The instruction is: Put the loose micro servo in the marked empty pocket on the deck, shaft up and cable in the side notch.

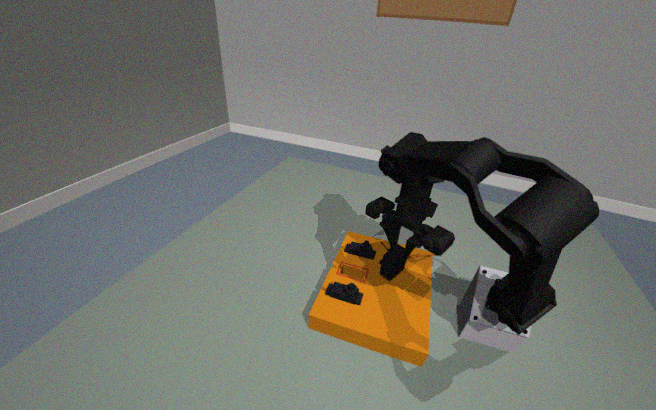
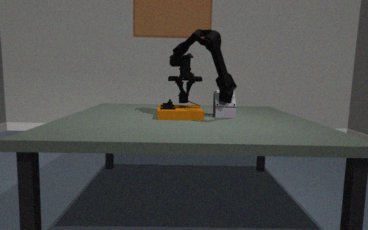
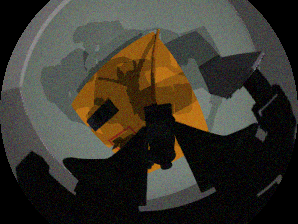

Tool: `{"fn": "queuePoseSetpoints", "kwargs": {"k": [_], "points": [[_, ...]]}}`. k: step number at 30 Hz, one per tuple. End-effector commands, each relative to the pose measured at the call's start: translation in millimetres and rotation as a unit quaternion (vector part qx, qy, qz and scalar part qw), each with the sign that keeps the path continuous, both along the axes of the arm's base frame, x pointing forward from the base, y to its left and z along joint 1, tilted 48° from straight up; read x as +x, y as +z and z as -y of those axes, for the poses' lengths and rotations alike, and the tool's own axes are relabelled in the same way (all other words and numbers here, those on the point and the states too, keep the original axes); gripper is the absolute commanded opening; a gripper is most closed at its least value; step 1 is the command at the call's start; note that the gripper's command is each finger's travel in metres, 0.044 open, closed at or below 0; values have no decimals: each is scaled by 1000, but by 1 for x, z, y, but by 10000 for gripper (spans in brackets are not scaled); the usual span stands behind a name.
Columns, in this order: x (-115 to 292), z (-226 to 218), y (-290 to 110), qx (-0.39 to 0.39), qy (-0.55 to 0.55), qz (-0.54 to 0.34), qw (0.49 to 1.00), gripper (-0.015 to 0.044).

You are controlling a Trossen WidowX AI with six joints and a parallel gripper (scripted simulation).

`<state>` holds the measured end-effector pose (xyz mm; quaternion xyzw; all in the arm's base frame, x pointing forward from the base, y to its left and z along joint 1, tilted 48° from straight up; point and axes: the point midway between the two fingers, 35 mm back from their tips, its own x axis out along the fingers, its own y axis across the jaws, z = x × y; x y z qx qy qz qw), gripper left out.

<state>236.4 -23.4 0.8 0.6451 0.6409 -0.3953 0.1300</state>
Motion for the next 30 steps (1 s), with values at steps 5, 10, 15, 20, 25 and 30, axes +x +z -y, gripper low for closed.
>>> {"fn": "queuePoseSetpoints", "kwargs": {"k": [5, 10, 15, 20, 25, 30], "points": [[-2, -15, 18, 1, -4, 1, 1000, 0], [-2, -15, 18, 6, 25, 32, 999, 0], [-2, -15, 18, 17, 82, 93, 992, 0], [-2, -15, 18, 28, 139, 155, 978, 0], [-2, -15, 18, 39, 196, 215, 956, 0], [-2, -15, 18, 50, 251, 274, 927, 0]]}}
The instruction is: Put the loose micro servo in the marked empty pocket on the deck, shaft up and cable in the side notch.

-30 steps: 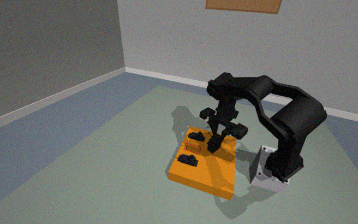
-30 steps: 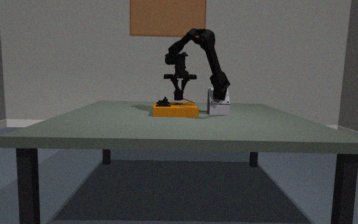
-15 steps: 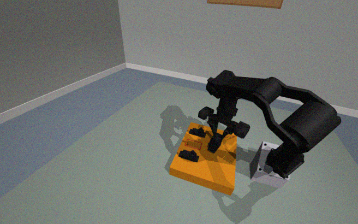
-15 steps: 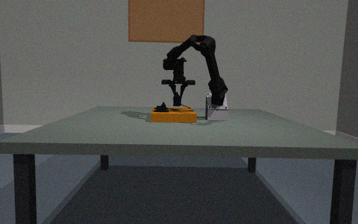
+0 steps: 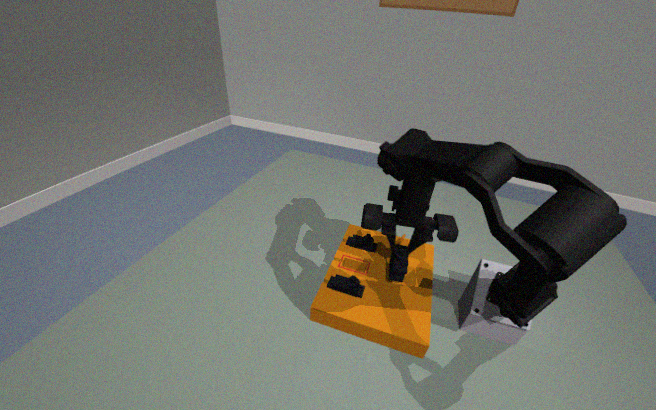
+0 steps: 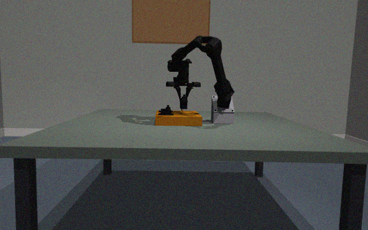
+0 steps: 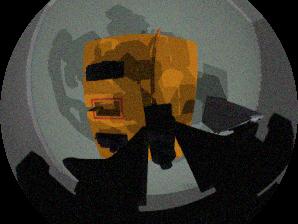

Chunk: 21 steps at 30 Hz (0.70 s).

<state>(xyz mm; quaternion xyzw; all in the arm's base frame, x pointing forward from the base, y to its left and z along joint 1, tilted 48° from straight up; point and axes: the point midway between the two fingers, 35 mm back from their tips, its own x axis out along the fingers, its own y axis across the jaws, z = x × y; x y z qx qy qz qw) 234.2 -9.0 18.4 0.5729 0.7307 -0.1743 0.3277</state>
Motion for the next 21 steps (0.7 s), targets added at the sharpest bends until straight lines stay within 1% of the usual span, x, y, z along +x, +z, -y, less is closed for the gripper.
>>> {"fn": "queuePoseSetpoints", "kwargs": {"k": [1, 11, 21], "points": [[0, 0, 1, 12, 54, 60, 997, 0], [0, 0, 1, 34, 169, 183, 968, 0], [0, 0, 1, 55, 279, 300, 910, 0]]}}
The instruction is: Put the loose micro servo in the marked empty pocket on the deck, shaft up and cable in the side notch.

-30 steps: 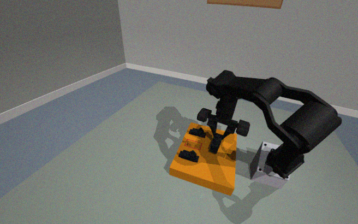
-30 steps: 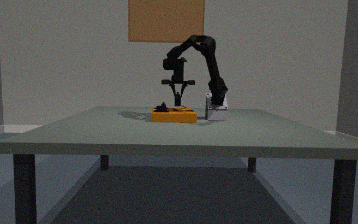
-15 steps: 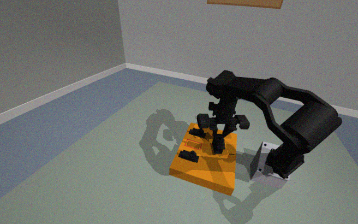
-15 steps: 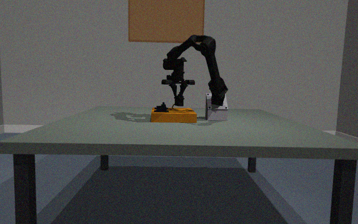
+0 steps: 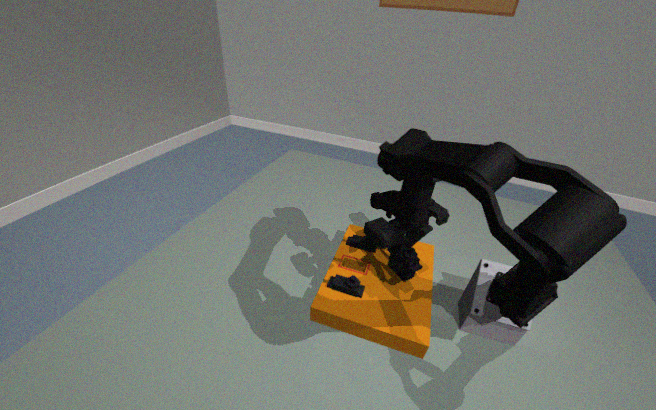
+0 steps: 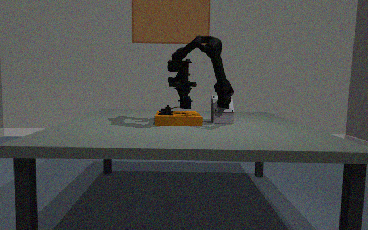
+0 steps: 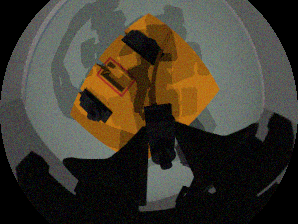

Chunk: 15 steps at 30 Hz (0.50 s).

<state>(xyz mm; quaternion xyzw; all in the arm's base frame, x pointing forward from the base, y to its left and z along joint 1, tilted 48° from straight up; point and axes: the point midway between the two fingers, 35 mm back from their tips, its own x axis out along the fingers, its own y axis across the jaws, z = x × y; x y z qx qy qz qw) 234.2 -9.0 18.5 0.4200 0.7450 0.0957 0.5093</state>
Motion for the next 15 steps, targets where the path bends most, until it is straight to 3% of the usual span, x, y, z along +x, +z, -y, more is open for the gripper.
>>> {"fn": "queuePoseSetpoints", "kwargs": {"k": [1, 15], "points": [[0, 0, 1, 12, 55, 60, 997, 0], [0, 0, 1, 42, 214, 231, 948, 0]]}}
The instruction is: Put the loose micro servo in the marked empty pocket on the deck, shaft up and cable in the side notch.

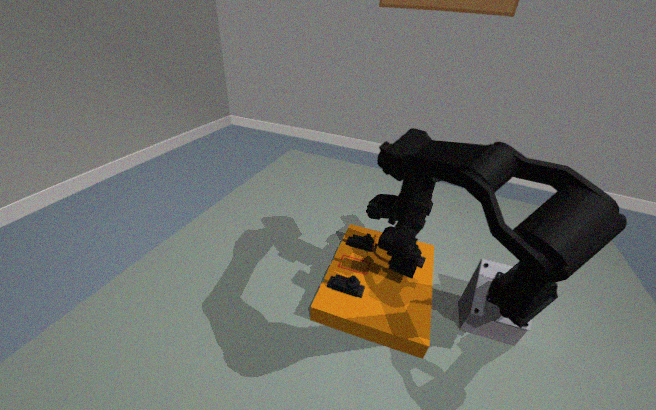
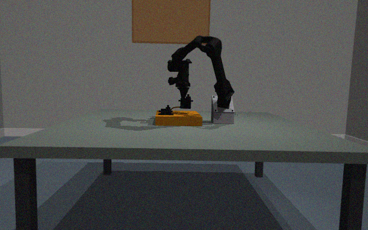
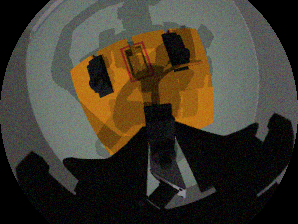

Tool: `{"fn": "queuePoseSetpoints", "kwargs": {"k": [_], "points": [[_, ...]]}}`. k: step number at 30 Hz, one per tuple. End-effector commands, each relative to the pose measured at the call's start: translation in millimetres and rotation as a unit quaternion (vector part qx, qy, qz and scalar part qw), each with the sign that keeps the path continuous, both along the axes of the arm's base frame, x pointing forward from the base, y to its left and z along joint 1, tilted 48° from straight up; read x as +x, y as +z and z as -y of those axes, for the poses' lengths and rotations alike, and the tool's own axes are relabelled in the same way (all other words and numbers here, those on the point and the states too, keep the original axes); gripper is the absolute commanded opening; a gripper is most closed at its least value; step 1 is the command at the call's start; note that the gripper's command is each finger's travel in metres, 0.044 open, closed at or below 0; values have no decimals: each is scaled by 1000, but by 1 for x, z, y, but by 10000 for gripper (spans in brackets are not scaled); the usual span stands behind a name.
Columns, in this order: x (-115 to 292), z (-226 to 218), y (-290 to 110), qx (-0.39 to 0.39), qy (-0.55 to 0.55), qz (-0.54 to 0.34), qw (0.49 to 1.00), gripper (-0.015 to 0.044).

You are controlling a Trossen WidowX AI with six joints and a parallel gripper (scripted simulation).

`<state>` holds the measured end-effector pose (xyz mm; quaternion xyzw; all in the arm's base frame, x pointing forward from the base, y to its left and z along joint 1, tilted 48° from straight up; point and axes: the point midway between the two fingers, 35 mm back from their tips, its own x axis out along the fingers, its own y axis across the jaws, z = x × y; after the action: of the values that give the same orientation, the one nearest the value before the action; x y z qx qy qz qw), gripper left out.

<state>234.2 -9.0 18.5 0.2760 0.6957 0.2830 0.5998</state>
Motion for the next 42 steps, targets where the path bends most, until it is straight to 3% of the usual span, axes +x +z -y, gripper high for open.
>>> {"fn": "queuePoseSetpoints", "kwargs": {"k": [1, 13, 42], "points": [[0, 0, 1, 12, 53, 58, 997, 0], [7, -2, 1, 13, 60, 66, 996, 0], [108, -21, 4, 14, 60, 69, 996, 0]]}}
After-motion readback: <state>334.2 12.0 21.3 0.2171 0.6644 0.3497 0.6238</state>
